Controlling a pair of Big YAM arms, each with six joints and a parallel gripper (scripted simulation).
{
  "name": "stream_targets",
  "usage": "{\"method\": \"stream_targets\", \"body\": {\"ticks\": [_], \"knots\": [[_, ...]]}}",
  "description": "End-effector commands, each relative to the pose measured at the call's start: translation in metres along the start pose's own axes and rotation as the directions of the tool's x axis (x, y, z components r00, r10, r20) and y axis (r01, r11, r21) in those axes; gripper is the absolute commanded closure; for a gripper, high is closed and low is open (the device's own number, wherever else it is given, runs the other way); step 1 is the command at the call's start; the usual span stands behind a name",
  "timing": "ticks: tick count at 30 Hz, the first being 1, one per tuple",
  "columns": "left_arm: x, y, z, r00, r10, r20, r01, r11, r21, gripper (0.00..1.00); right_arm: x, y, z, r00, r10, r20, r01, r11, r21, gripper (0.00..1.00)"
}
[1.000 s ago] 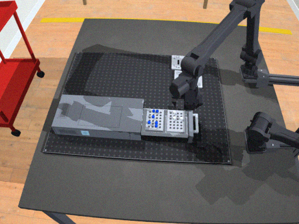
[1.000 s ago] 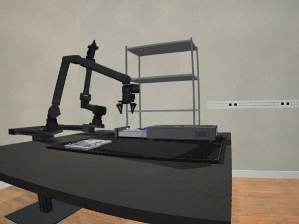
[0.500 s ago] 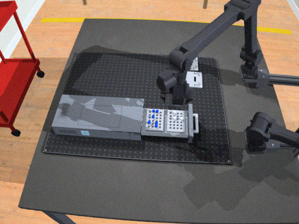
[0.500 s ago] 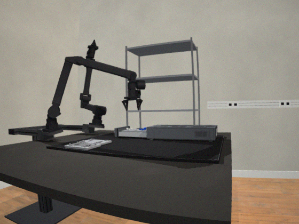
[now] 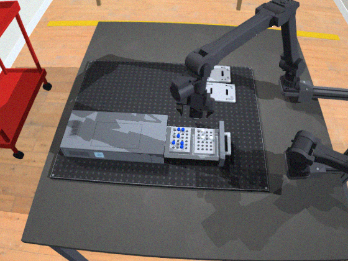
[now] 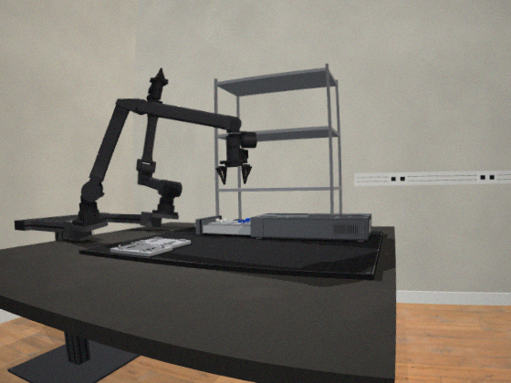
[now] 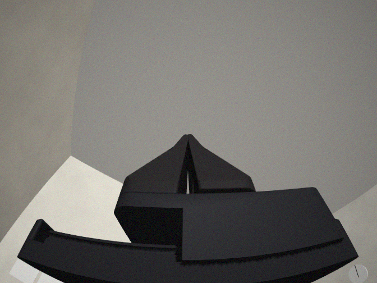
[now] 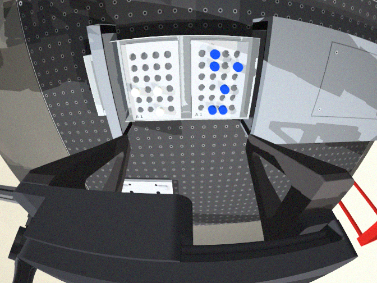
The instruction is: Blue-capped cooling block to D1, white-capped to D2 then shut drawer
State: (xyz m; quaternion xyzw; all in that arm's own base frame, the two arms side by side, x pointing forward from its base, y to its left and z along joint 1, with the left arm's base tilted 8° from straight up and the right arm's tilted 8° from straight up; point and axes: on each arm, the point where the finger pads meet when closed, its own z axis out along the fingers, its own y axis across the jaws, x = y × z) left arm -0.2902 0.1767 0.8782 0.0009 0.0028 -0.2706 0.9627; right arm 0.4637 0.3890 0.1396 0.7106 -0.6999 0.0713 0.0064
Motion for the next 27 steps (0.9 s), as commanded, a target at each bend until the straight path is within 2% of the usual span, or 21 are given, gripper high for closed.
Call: {"method": "stream_targets", "body": {"ticks": [1, 27], "knots": [[0.0226, -0.0024, 0.0081, 0.999, 0.008, -0.034, -0.008, 1.000, 0.001, 1.00, -0.0193, -0.0081, -0.0156, 0.999, -0.034, 0.019, 0.034, 0.999, 0.025, 0.00], [0.0226, -0.0024, 0.0081, 0.999, 0.008, -0.034, -0.008, 1.000, 0.001, 1.00, -0.0177, -0.0094, -0.0146, 0.999, -0.029, 0.019, 0.029, 0.999, 0.025, 0.00]]}}
